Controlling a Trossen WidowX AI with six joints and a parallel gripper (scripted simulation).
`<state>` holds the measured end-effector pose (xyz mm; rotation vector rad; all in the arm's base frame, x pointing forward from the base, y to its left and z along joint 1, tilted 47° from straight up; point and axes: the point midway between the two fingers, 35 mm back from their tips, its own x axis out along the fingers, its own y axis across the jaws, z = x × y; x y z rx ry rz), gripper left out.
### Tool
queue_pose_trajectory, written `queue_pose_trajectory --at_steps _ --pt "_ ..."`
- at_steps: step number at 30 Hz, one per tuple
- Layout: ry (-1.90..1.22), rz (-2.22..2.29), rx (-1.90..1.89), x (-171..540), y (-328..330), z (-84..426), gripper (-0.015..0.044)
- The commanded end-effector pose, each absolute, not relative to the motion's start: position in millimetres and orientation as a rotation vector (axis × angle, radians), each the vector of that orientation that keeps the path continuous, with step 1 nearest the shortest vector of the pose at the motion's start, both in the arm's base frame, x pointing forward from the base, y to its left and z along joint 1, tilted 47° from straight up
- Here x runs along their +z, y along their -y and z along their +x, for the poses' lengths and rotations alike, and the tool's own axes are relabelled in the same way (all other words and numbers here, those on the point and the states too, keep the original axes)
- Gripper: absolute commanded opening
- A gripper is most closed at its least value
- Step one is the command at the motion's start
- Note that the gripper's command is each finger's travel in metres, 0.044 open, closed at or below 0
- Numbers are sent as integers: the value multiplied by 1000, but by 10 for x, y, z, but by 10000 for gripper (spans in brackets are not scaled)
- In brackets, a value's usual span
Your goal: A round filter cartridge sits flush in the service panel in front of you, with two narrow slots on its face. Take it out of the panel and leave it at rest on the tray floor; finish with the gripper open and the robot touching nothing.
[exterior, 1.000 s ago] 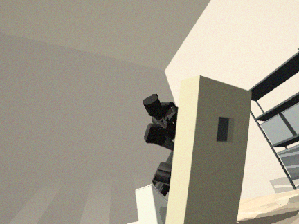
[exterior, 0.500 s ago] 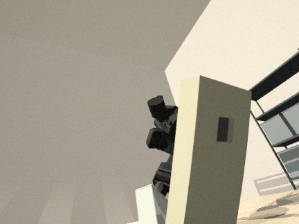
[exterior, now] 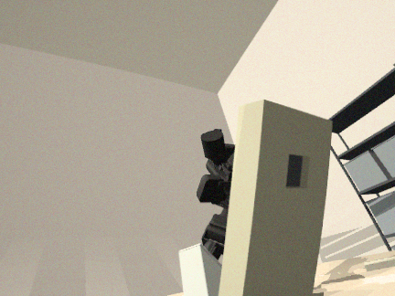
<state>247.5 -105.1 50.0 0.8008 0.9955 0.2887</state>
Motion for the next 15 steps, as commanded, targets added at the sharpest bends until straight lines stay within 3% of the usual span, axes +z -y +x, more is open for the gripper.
queue_pose_trajectory --at_steps 1,11,15 --pt "-995 801 289 501 1052 2474 252" --pt "-995 801 289 501 1052 2474 186" --pt "-995 801 289 504 1056 2477 81"
